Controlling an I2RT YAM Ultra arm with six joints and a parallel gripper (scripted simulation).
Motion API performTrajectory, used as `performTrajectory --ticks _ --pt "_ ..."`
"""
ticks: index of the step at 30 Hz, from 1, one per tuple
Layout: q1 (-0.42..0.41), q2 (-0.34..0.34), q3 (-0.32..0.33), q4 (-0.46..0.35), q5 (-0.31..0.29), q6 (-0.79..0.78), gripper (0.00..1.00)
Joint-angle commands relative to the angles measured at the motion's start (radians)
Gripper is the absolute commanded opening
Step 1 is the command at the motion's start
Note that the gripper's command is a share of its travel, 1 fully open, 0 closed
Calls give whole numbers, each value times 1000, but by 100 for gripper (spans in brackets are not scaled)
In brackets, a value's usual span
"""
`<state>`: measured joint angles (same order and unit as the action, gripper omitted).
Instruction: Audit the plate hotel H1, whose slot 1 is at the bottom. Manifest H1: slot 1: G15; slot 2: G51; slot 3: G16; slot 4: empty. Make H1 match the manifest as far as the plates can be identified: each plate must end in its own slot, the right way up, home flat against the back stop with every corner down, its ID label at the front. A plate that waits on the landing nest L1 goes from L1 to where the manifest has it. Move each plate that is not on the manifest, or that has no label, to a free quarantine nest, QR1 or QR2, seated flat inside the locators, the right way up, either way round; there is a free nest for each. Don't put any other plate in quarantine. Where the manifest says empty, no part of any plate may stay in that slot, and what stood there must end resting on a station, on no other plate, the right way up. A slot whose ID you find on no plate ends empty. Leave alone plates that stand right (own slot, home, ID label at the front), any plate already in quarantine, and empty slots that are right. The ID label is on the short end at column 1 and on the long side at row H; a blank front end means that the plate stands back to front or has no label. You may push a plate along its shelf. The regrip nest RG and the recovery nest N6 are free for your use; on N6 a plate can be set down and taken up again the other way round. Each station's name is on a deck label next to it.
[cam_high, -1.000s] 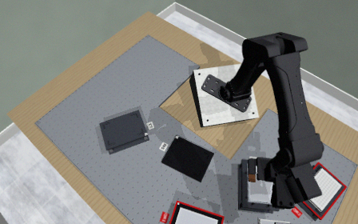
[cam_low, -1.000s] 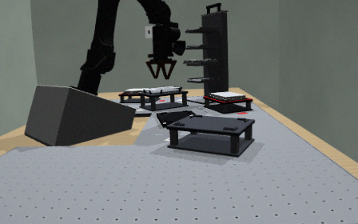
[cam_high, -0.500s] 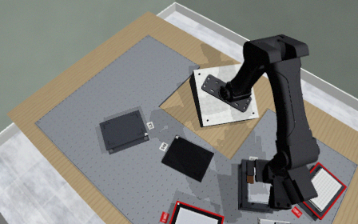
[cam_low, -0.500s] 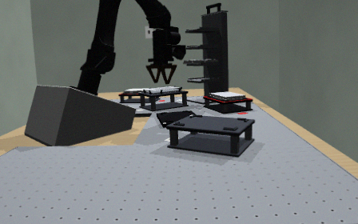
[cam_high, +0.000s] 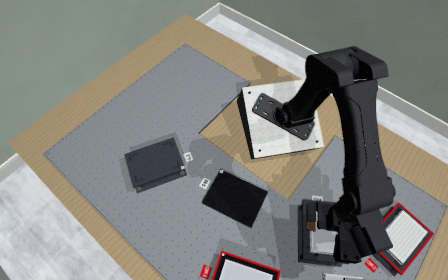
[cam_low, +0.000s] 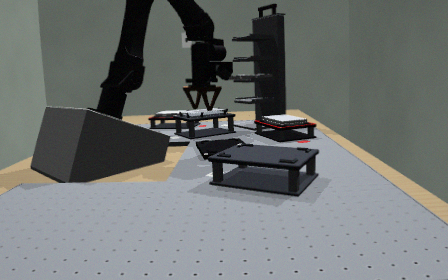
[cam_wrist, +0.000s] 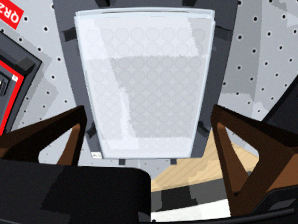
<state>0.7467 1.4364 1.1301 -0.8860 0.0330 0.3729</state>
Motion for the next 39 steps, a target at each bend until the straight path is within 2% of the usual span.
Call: performTrajectory --ticks 1,18,19,39 --pt "-1 -2 -2 31 0 -1 100" --pt "-2 24 -30 86 -1 -2 100" --pt "-2 24 -30 86 -1 -2 86" --pt "-2 24 -30 86 -1 -2 86"
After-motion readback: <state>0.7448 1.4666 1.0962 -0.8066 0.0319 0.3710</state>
